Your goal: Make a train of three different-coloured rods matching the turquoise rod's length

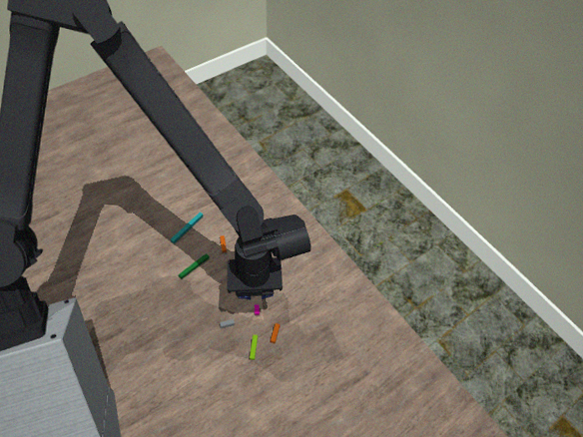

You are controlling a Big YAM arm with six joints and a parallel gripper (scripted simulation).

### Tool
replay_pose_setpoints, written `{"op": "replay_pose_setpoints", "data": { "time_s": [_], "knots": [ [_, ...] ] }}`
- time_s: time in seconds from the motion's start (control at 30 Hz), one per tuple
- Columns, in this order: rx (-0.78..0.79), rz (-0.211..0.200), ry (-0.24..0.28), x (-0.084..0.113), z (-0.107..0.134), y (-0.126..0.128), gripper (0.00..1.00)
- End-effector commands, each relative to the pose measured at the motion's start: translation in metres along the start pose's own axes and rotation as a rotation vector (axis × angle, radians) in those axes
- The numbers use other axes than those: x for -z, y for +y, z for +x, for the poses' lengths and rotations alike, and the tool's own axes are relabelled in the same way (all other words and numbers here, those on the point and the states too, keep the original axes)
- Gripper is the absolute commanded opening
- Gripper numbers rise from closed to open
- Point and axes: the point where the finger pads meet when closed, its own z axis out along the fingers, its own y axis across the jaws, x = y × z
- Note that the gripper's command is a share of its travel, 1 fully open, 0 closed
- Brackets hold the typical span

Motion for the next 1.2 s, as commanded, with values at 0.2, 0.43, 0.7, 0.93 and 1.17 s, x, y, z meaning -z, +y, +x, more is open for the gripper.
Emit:
{"op": "replay_pose_setpoints", "data": {
  "time_s": [0.2,0.43,0.7,0.93,1.17],
  "knots": [
    [0.018,0.003,-0.005,-0.006,-0.003,-0.004,0.23],
    [0.008,0.002,-0.004,-0.012,-0.003,-0.004,0.23],
    [0.009,0.003,-0.004,-0.023,-0.003,-0.004,0.23],
    [0.011,0.005,-0.005,-0.031,-0.004,-0.006,0.23],
    [0.010,0.005,-0.004,-0.042,-0.004,-0.005,0.23]
  ]
}}
